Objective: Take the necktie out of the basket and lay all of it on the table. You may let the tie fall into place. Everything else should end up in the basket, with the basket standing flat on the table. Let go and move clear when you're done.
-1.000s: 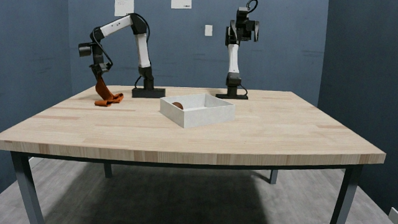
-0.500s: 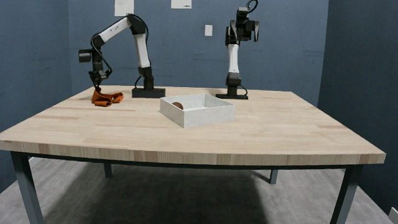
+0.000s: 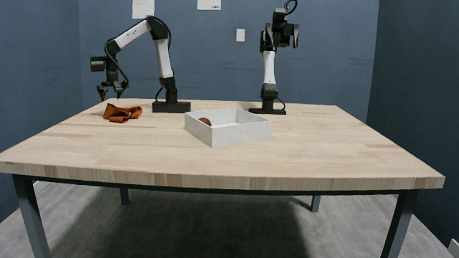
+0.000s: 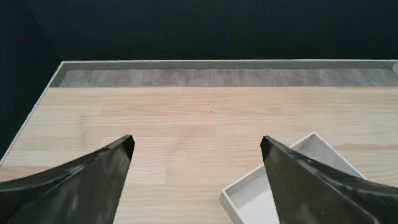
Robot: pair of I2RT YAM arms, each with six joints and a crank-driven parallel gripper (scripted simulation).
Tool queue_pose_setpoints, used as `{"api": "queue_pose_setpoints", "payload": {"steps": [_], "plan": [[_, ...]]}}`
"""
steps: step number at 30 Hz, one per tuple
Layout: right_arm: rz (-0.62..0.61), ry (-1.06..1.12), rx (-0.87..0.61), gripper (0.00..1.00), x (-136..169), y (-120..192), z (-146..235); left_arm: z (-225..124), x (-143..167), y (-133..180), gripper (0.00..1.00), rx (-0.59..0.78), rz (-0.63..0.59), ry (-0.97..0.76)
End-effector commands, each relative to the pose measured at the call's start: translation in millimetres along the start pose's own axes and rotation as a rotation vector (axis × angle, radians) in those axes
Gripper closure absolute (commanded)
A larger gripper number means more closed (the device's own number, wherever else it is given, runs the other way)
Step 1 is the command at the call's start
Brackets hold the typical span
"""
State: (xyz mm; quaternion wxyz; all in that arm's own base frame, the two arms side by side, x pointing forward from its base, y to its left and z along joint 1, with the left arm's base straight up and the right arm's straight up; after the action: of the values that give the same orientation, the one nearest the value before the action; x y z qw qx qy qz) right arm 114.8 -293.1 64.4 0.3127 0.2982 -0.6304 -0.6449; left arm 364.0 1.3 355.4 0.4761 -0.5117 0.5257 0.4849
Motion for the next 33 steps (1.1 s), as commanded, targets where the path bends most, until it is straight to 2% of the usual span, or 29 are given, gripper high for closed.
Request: {"api": "queue_pose_setpoints", "payload": {"steps": [1,2,18,33], "plan": [[0.000,0.010,0.021,0.05,1,0,-4,0,0,0,0.00,0.000,0.000,0.000],[0.001,0.010,0.023,0.00,1,0,-5,0,0,0,0.00,0.000,0.000,0.000],[0.001,0.010,0.023,0.00,1,9,-4,0,0,0,0.00,0.000,0.000,0.000],[0.002,0.010,0.025,0.00,1,52,-4,0,0,0,0.00,0.000,0.000,0.000]]}}
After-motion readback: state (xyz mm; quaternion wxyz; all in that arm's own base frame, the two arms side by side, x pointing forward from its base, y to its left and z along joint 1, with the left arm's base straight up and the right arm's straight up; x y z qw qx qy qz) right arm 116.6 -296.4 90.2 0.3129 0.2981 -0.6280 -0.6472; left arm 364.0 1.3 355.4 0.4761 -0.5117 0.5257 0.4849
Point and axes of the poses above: on each arm, the point where the finger pads meet when closed, its own y axis back along the fingers, its own z axis across the jaws, x = y × z, the point moved 2 cm from there along y, back along the fingers, and after that the axes turned 5 degrees about y, right-handed, at the moved point
